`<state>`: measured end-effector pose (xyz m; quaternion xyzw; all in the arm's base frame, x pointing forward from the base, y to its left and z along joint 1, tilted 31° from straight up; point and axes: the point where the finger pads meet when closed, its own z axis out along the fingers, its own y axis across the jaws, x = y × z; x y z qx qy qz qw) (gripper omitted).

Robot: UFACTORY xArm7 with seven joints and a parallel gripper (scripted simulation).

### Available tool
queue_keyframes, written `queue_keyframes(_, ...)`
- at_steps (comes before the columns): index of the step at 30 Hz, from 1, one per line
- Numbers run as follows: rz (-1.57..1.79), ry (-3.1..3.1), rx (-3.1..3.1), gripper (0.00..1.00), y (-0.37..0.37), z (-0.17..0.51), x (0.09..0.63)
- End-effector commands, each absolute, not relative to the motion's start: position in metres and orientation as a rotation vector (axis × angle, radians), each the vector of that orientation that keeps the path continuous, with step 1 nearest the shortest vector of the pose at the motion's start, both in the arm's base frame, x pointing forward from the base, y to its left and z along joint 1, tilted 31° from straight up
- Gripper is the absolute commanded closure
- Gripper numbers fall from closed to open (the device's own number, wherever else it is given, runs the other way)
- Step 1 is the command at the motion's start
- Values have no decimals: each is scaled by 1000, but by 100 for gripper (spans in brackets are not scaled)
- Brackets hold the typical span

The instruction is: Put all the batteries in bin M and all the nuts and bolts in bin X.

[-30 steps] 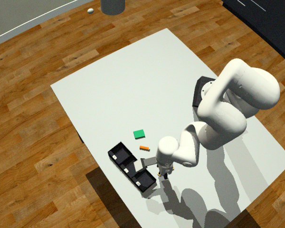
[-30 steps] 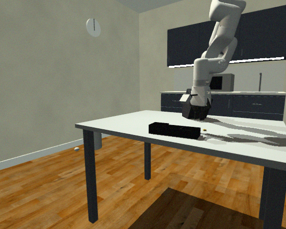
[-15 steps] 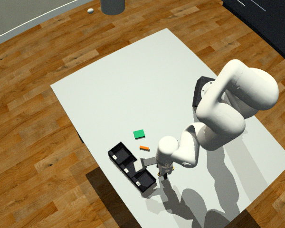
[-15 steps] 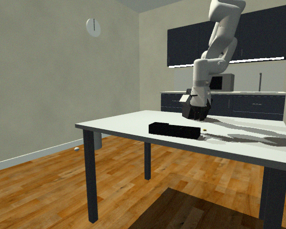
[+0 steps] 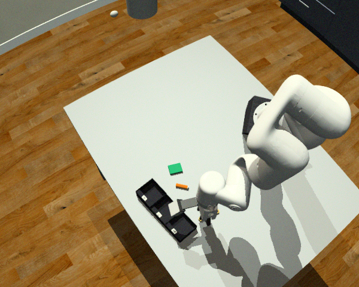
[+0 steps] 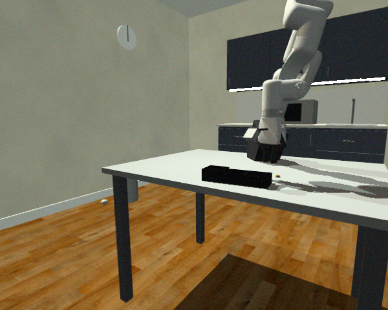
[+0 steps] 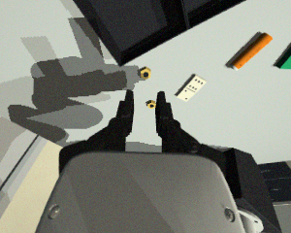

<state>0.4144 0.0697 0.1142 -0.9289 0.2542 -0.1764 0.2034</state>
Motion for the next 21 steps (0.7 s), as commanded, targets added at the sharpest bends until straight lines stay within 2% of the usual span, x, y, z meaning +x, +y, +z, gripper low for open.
queue_keyframes(1, -496, 710, -2591, 70, 69, 115, 415)
queue_keyframes(21, -496, 710, -2591, 70, 85, 67, 440)
